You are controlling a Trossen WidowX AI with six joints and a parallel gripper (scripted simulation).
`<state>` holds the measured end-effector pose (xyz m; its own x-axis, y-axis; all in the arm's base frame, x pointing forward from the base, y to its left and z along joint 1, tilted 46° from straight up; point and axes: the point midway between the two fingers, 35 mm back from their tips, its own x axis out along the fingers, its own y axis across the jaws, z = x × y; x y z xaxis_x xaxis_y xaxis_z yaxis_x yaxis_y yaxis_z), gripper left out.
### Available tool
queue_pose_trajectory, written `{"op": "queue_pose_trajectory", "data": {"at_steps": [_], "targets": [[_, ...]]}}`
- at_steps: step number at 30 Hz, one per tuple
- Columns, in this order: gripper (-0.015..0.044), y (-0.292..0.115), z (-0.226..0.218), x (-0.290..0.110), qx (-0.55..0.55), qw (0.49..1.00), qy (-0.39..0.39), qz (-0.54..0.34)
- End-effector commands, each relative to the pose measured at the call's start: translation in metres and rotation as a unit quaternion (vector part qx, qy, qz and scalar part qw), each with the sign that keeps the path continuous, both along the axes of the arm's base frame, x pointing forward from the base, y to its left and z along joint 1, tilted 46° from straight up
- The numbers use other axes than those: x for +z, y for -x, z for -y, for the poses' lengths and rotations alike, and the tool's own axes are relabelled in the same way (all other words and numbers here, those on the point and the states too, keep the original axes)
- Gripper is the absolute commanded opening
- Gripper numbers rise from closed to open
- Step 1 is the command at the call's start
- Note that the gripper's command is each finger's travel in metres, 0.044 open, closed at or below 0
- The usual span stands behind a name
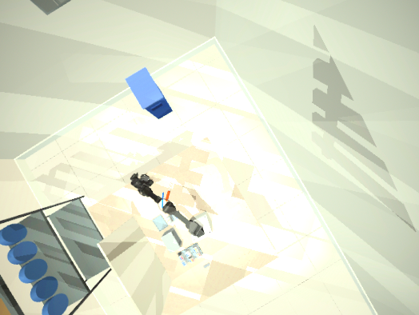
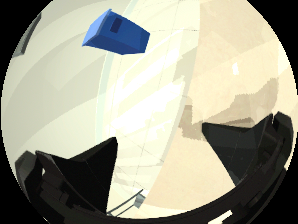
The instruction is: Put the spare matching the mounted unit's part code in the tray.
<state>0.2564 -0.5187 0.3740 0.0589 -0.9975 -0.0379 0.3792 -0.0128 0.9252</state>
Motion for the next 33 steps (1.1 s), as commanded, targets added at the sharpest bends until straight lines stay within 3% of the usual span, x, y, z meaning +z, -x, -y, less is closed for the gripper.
{"op": "queue_pose_trajectory", "data": {"at_steps": [1, 9, 17, 24, 33], "targets": [[0.0440, -0.049, -0.028, -0.036, 0.053, 0.995, -0.047, -0.065], [0.0440, -0.114, -0.090, -0.113, 0.143, 0.960, -0.135, -0.201], [0.0440, -0.152, -0.170, -0.188, 0.234, 0.885, -0.203, -0.348], [0.0440, -0.161, -0.249, -0.246, 0.308, 0.785, -0.244, -0.478], [0.0440, -0.151, -0.360, -0.308, 0.385, 0.613, -0.256, -0.640]]}}
